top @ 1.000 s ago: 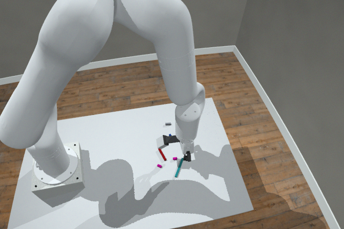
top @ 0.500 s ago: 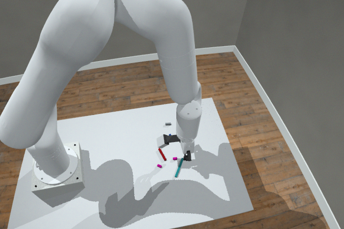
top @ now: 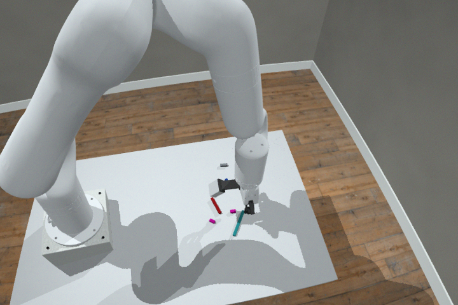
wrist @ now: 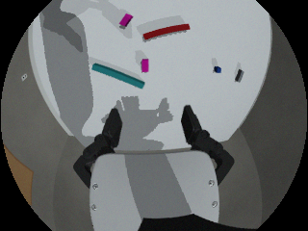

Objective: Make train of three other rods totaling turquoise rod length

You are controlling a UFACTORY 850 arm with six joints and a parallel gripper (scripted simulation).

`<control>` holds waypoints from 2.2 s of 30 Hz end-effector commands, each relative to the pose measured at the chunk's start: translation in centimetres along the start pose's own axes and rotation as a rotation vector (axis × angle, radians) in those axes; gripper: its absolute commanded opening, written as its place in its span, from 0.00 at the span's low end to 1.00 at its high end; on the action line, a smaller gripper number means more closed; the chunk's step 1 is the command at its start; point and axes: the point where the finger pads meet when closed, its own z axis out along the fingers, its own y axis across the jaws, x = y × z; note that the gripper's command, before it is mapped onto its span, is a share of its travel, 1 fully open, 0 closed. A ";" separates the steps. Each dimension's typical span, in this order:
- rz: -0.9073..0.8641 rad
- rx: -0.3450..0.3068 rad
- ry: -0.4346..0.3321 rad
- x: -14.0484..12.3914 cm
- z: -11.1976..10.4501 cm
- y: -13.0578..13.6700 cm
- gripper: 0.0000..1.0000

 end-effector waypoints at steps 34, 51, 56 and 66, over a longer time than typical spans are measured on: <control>0.000 0.000 -0.002 -0.1 -0.1 0.0 1.00; 0.000 -0.001 0.000 -0.2 0.0 2.1 1.00; 0.000 -0.001 0.002 -0.3 0.0 7.3 1.00; 0.000 -0.001 -0.002 -0.1 -0.1 11.9 1.00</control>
